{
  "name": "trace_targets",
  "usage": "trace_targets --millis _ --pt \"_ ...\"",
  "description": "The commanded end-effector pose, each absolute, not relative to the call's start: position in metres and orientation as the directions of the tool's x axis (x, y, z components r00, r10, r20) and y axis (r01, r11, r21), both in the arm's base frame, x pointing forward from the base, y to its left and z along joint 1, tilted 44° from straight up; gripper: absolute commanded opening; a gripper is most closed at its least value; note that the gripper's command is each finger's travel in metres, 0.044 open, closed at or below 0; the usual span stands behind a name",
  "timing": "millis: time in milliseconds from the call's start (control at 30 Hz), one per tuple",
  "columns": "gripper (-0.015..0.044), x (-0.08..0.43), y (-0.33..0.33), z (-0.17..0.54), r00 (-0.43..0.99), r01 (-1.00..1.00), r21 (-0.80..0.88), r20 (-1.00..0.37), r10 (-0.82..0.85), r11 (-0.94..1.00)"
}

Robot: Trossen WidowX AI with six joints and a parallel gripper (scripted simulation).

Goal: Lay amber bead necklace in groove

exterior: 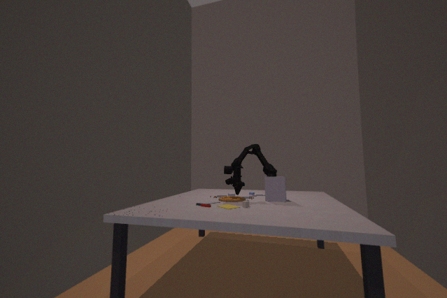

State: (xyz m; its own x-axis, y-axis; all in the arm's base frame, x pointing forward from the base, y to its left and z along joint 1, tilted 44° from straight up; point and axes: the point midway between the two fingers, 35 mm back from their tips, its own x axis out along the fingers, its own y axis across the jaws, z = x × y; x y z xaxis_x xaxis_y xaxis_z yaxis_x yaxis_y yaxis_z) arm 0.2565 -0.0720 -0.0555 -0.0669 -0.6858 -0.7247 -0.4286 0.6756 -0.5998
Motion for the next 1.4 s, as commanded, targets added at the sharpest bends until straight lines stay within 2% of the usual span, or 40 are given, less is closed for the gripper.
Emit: trace_targets --millis 0,433,600,1367 --pt "0.012 0.2518 -0.0789 -0.0618 -0.077 -0.439 -0.597 -0.72 -0.69 0.672" --pt "0.012 0.2494 -0.0863 -0.069 -0.081 -0.442 -0.596 -0.718 -0.691 0.67" --pt "0.0 0.2515 -0.0845 -0.0679 -0.077 -0.436 -0.596 -0.722 -0.688 0.674" --pt "0.0 0.2515 -0.0845 -0.0679 -0.077 -0.436 -0.596 -0.722 -0.688 0.674"
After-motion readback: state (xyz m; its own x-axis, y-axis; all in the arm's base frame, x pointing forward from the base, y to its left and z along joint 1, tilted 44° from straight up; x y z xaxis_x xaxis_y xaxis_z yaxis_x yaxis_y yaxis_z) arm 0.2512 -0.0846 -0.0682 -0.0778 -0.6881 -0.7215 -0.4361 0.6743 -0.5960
